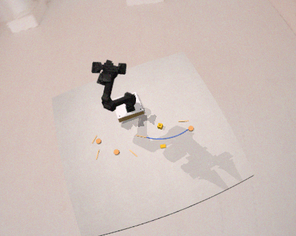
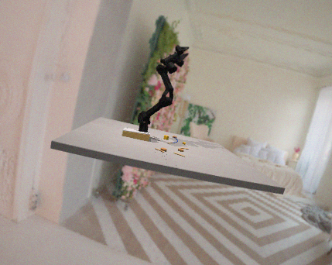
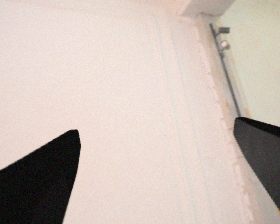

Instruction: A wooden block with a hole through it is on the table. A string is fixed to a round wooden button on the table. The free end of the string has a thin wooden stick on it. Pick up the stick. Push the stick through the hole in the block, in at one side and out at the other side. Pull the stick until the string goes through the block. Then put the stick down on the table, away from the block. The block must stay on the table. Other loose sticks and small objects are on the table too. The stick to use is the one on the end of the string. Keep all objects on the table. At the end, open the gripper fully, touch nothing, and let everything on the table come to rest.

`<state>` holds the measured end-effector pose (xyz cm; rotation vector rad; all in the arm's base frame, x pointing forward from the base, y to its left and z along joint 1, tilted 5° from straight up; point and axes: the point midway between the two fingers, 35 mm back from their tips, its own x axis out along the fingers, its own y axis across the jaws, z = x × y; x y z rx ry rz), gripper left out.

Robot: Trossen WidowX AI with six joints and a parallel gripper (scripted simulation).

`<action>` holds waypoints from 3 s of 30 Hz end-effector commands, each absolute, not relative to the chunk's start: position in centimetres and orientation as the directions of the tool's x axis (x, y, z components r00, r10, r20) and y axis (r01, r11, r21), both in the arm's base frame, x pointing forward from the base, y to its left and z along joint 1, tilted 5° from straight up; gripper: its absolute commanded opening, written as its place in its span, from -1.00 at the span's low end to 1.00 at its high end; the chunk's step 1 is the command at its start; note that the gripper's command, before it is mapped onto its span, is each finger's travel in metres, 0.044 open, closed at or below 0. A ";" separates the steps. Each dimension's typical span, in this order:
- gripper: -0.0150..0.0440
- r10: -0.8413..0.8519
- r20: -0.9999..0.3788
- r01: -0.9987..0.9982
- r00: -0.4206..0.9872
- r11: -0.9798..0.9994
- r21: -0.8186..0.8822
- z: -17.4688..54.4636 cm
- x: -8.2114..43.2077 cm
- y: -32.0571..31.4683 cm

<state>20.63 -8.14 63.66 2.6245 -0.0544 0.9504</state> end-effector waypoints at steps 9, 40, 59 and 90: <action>1.00 0.099 0.767 -0.470 0.634 -0.739 0.483 66.9 14.0 -4.6; 1.00 0.686 0.608 -0.819 0.399 0.565 -0.100 59.0 6.6 25.6; 1.00 0.769 -0.274 -0.562 0.577 0.130 -0.817 32.7 20.3 35.1; 1.00 0.070 -0.997 -0.799 -0.039 -0.601 -0.011 5.0 22.0 16.0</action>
